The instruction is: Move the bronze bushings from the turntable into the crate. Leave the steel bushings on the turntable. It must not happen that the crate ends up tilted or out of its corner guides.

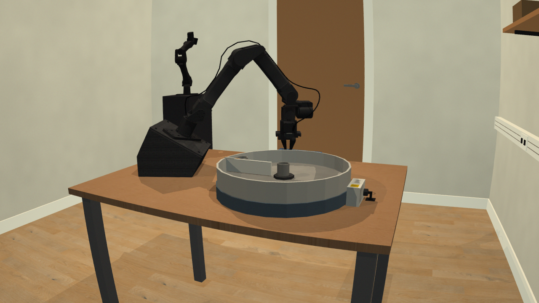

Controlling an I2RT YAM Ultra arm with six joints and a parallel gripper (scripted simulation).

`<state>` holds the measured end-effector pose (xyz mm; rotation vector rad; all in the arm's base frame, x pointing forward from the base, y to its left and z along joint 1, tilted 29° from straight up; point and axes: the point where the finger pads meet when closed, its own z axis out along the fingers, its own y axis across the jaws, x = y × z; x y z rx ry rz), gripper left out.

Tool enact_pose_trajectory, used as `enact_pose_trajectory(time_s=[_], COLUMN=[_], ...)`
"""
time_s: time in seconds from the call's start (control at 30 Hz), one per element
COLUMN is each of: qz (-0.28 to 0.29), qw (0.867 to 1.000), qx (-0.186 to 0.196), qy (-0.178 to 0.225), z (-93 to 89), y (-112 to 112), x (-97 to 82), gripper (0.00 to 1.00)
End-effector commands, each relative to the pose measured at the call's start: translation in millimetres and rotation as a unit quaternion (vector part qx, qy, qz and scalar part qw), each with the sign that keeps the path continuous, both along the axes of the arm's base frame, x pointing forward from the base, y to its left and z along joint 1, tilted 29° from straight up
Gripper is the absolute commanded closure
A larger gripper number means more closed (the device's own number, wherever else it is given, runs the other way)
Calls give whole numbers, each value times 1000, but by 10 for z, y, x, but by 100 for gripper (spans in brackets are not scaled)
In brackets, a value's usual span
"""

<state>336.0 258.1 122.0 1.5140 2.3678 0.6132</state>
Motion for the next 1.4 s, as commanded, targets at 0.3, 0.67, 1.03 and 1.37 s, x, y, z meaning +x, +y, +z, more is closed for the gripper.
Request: enact_pose_trajectory(time_s=[0.3, 0.67, 1.03, 1.37], qz=[3, 2, 2, 0], qw=[1000, 1000, 1000, 1000], qx=[13, 13, 13, 13], qy=[-16, -17, -17, -17], z=[316, 753, 981, 999], y=[21, -108, -173, -187], x=[-67, -298, -422, -424], gripper=[86, 86, 86, 86])
